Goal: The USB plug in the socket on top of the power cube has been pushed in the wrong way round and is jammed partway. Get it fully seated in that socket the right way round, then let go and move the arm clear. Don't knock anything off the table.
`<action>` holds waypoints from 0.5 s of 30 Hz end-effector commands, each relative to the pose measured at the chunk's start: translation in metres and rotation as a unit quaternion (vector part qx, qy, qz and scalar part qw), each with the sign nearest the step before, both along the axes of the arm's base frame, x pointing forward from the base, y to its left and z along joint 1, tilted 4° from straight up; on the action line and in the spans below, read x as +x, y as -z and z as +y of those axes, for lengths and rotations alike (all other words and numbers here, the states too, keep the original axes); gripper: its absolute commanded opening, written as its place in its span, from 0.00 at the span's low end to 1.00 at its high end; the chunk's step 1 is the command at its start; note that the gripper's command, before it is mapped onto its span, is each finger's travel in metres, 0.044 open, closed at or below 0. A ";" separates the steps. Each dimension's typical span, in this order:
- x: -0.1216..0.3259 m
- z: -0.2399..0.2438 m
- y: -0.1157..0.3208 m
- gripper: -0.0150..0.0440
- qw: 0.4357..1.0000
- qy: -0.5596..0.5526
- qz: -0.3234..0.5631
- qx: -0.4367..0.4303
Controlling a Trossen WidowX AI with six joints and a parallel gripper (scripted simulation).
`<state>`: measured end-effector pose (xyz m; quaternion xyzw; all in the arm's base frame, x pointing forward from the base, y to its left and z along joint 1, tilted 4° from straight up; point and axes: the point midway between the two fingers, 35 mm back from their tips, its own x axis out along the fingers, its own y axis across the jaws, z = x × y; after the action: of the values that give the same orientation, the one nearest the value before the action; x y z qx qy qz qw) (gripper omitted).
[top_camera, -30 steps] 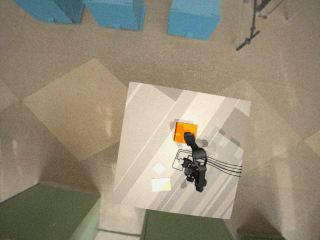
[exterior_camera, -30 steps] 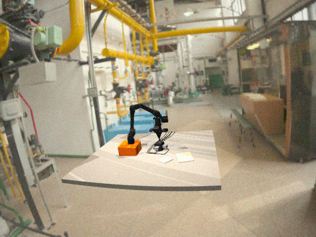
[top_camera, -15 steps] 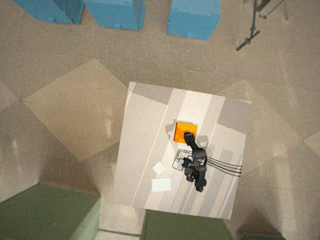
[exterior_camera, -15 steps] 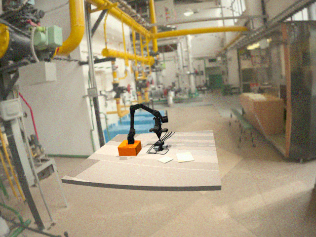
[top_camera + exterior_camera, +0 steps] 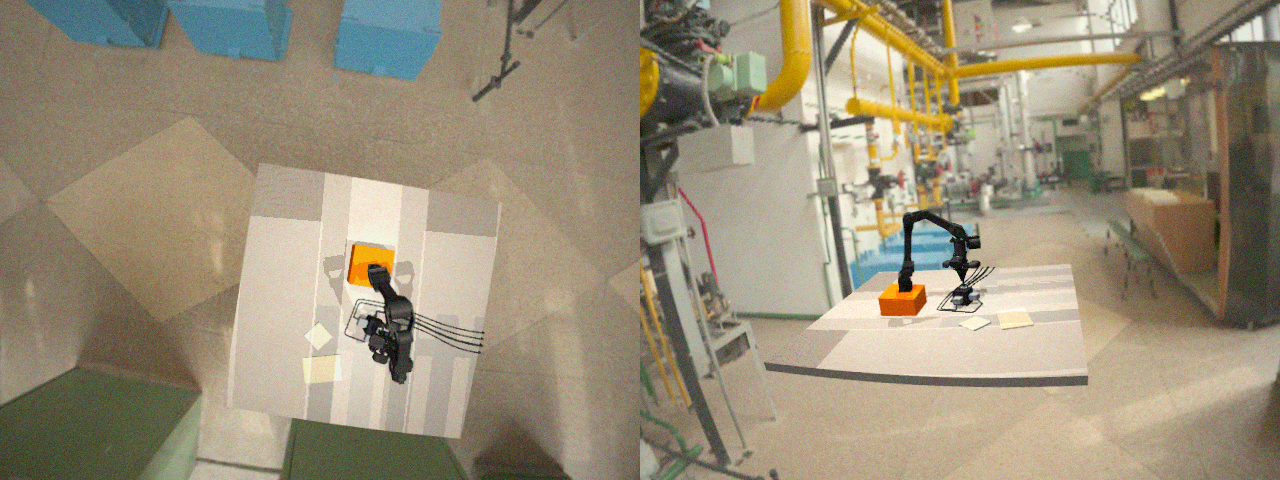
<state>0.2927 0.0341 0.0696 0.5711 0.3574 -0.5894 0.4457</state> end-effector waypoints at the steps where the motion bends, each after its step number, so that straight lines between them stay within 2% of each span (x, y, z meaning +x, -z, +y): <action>1: 0.000 -0.001 0.001 0.25 1.000 -0.002 0.000 -0.002; 15: 0.000 -0.001 0.003 0.25 1.000 -0.002 0.000 -0.002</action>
<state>0.2926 0.0339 0.0677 0.5708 0.3576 -0.5897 0.4456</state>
